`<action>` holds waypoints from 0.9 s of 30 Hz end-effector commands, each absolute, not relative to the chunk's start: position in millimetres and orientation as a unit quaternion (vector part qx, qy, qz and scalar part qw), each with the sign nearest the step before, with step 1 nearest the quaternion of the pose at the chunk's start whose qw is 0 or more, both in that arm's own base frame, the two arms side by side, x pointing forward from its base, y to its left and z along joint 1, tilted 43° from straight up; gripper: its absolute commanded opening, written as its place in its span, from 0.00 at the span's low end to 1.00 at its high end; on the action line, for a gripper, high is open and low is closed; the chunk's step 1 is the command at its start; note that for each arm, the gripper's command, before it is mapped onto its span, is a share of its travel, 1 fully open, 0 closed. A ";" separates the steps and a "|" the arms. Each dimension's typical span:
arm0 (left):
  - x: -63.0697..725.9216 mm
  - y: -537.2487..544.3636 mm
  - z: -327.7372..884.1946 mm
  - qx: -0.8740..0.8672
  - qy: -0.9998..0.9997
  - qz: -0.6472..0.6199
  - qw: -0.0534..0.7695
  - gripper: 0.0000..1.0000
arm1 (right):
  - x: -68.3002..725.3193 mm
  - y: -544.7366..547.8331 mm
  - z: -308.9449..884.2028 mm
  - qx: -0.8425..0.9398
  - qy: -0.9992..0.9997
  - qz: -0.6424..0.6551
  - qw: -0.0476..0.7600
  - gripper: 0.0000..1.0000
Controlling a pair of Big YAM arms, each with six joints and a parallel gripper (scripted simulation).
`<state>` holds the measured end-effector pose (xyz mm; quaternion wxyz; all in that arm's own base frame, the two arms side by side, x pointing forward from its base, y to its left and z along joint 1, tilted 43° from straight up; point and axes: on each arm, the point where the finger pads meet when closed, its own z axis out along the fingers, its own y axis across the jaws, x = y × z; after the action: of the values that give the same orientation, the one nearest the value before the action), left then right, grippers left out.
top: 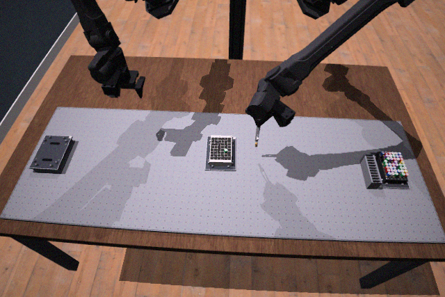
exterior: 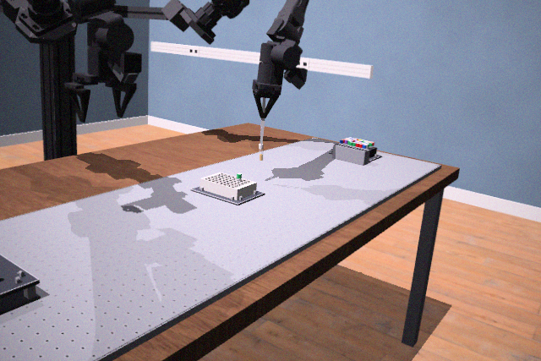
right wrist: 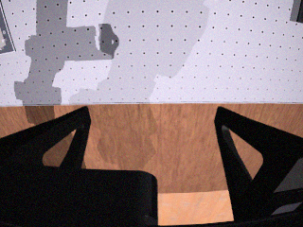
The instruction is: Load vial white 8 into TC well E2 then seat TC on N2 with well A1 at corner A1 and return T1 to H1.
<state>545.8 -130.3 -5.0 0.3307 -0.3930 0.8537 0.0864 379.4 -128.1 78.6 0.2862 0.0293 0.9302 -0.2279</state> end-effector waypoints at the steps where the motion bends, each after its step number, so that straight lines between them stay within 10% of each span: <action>1: 545.5 -145.5 -16.7 -0.389 0.857 0.088 0.326 0.09 | 383.3 -126.7 83.9 0.023 0.928 -0.229 0.292 1.00; 27: 546.1 -177.5 -36.1 -0.390 0.856 0.089 0.327 0.09 | 383.3 -126.7 83.9 0.023 0.928 -0.229 0.292 1.00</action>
<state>545.5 -165.8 -24.7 0.3306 -0.3916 0.8545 0.0854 379.4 -128.1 78.6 0.2862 0.0293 0.9302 -0.2279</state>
